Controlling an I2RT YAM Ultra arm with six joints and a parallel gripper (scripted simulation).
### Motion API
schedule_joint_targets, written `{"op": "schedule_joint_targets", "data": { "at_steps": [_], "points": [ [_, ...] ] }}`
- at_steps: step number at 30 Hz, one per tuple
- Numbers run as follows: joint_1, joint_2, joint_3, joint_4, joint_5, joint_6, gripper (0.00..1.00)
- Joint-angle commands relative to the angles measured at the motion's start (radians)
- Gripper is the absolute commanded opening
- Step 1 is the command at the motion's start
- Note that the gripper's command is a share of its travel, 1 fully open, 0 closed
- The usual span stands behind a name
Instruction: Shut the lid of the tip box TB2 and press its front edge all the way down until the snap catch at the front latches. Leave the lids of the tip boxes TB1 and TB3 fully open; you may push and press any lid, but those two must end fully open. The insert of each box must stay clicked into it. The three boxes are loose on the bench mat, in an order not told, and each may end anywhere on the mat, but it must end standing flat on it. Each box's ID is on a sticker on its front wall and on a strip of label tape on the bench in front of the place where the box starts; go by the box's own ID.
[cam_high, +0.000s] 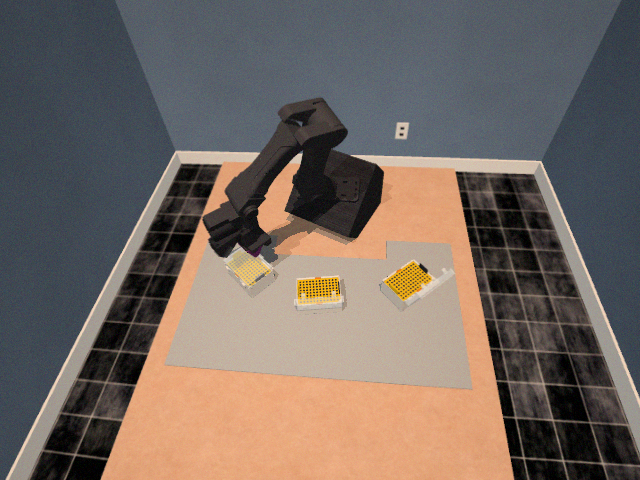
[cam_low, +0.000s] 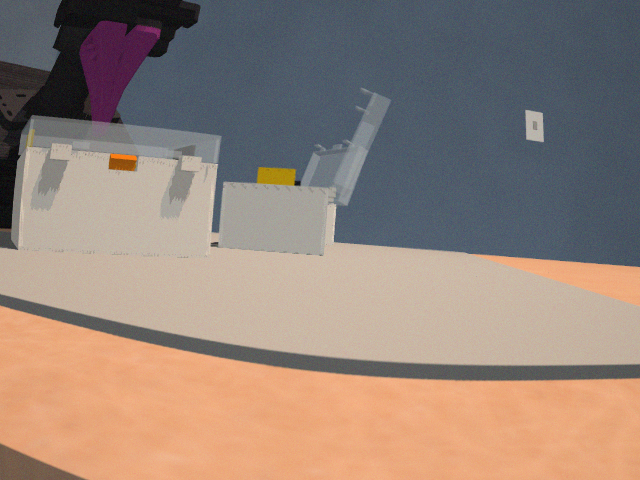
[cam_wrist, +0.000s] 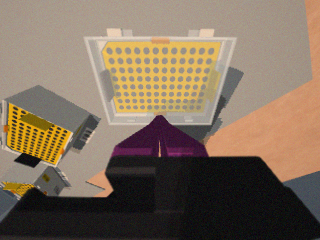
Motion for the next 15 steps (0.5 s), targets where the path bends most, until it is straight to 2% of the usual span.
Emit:
{"op": "schedule_joint_targets", "data": {
  "at_steps": [1, 15],
  "points": [
    [0.0, -0.002, 0.002, 0.011, 0.002, 0.004, 0.0],
    [0.01, 0.011, -0.008, 0.036, 0.008, 0.013, 0.0]
  ]
}}
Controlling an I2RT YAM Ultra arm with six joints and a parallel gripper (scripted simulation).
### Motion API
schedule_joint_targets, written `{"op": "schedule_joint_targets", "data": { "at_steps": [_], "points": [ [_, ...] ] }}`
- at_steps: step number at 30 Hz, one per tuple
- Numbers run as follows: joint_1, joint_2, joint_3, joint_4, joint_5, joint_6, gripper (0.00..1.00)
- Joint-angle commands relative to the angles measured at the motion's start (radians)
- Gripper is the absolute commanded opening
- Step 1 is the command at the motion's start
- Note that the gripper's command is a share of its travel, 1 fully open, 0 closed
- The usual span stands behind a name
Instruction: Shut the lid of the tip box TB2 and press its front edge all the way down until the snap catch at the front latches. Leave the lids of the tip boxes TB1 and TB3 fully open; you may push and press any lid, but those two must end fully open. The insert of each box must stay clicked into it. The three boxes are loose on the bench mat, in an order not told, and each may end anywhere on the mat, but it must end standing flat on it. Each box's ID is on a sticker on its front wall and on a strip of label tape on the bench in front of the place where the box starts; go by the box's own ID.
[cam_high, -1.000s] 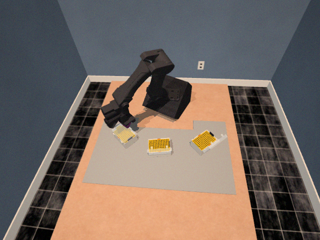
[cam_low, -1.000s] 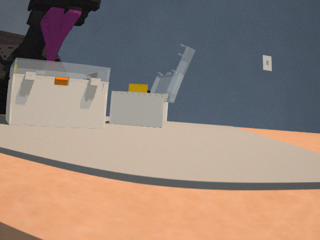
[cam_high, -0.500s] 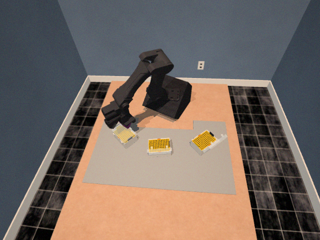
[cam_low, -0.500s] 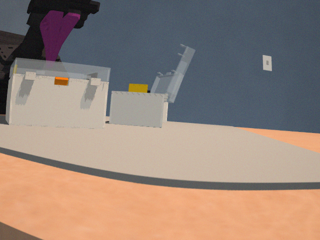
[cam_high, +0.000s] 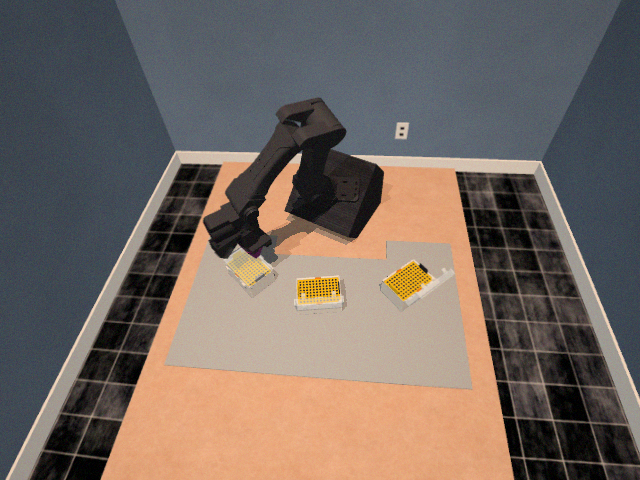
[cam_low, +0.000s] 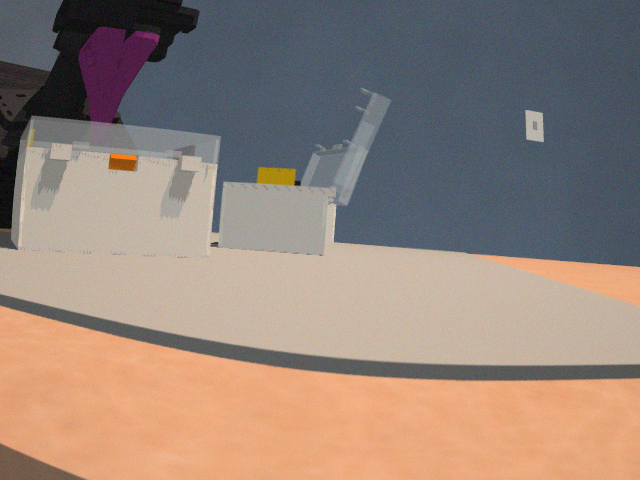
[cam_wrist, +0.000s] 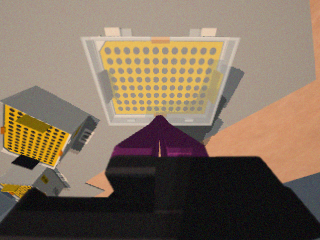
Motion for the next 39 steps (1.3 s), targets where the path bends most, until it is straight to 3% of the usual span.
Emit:
{"op": "schedule_joint_targets", "data": {
  "at_steps": [1, 39],
  "points": [
    [0.0, -0.001, 0.001, 0.014, 0.002, 0.005, 0.0],
    [0.021, 0.026, -0.019, 0.067, 0.014, 0.022, 0.0]
  ]
}}
